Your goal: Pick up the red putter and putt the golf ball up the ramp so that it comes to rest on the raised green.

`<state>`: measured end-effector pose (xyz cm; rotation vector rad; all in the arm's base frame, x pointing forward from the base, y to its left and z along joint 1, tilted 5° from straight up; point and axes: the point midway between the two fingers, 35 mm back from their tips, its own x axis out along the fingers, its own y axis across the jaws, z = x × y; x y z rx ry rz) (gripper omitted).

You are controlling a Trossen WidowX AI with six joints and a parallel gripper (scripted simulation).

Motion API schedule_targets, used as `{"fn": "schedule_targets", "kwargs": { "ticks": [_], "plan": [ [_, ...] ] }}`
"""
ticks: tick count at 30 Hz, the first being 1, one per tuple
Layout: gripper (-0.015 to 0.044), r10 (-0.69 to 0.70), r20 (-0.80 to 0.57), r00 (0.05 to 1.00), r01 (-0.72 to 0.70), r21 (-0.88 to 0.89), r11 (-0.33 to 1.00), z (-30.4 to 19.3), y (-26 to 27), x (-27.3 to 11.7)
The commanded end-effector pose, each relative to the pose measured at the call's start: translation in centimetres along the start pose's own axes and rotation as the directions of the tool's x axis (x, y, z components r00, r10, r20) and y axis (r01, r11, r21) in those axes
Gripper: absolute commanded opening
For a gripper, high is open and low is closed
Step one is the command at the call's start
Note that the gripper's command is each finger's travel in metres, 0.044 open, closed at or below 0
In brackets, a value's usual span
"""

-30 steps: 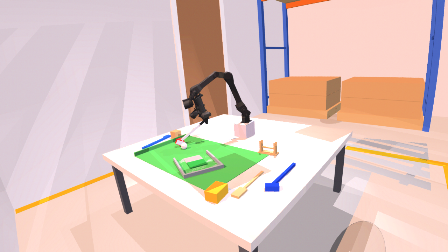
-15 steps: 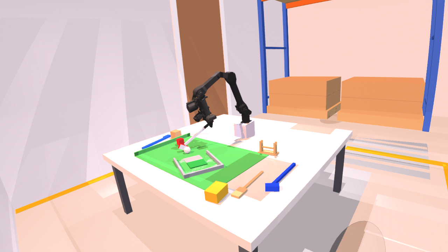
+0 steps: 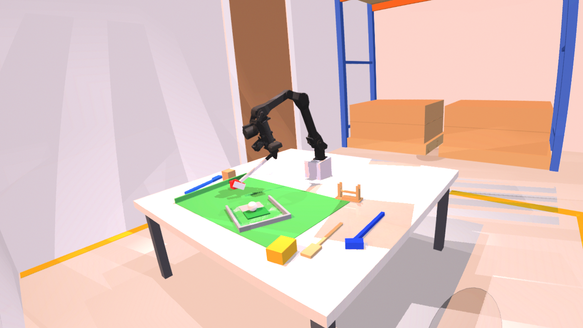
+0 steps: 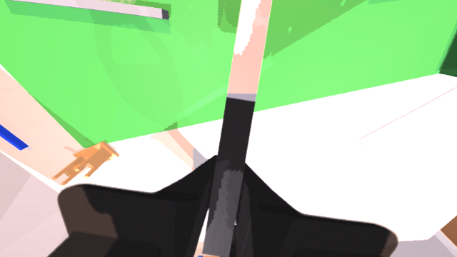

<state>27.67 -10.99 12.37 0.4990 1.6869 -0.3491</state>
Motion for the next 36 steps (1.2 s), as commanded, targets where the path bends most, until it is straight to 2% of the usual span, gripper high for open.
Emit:
{"fn": "schedule_targets", "kwargs": {
  "ticks": [1, 36],
  "plan": [
    [0.0, 0.004, 0.011, 1.0, -0.004, 0.004, 1.0, -0.56, 0.1, -2.01],
    [0.0, 0.001, 0.009, 1.0, -0.001, 0.0, 1.0, -0.27, 0.04, -1.17]
  ]
}}
